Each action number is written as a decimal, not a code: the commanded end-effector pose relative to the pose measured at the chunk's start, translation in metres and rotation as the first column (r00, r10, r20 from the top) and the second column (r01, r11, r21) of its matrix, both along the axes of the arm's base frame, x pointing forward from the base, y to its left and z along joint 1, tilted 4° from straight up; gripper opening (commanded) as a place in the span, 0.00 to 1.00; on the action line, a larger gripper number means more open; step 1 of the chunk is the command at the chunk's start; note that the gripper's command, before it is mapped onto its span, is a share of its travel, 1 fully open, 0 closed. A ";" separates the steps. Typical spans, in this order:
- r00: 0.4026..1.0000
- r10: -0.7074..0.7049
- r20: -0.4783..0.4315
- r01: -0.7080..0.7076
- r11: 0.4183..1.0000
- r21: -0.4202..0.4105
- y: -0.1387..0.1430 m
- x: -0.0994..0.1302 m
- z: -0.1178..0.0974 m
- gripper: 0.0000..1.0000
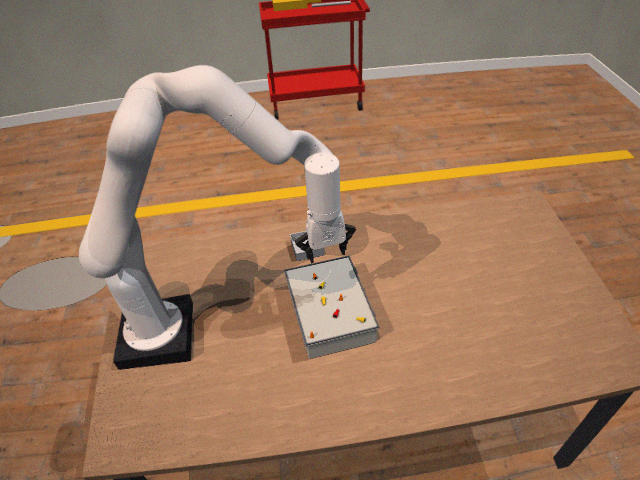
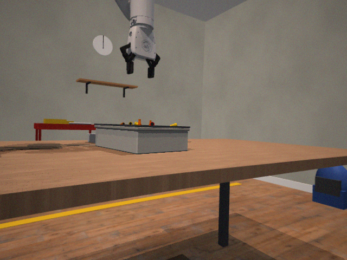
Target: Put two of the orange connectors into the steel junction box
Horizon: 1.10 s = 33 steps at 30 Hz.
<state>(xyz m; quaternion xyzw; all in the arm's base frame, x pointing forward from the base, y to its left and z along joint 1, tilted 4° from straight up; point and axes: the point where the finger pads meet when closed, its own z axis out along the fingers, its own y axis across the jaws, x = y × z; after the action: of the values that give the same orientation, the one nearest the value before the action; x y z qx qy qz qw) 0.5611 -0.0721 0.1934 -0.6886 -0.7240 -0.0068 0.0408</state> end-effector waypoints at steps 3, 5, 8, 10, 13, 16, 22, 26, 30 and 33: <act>0.999 -0.037 -0.007 0.037 0.999 -0.011 -0.004 0.001 0.006 1.00; 0.999 -0.037 -0.007 0.037 0.999 -0.011 -0.004 0.001 0.006 1.00; 0.999 -0.037 -0.007 0.037 0.999 -0.011 -0.004 0.001 0.006 0.00; 0.999 -0.037 -0.007 0.037 0.999 -0.011 -0.004 0.001 0.006 0.00; 0.999 -0.037 -0.007 0.037 0.999 -0.011 -0.004 0.001 0.006 0.00; 0.999 -0.037 -0.007 0.037 0.999 -0.011 -0.004 0.001 0.006 0.00; 0.999 -0.037 -0.007 0.037 0.999 -0.011 -0.004 0.001 0.006 0.00; 0.999 -0.037 -0.007 0.037 0.999 -0.011 -0.004 0.001 0.006 0.00; 0.999 -0.037 -0.007 0.037 0.999 -0.011 -0.004 0.001 0.006 0.00; 0.999 -0.037 -0.007 0.037 0.999 -0.011 -0.004 0.001 0.006 0.00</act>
<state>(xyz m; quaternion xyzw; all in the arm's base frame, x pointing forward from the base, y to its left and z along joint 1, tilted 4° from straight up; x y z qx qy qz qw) 0.5614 -0.0758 0.1986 -0.7020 -0.7110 -0.0006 0.0403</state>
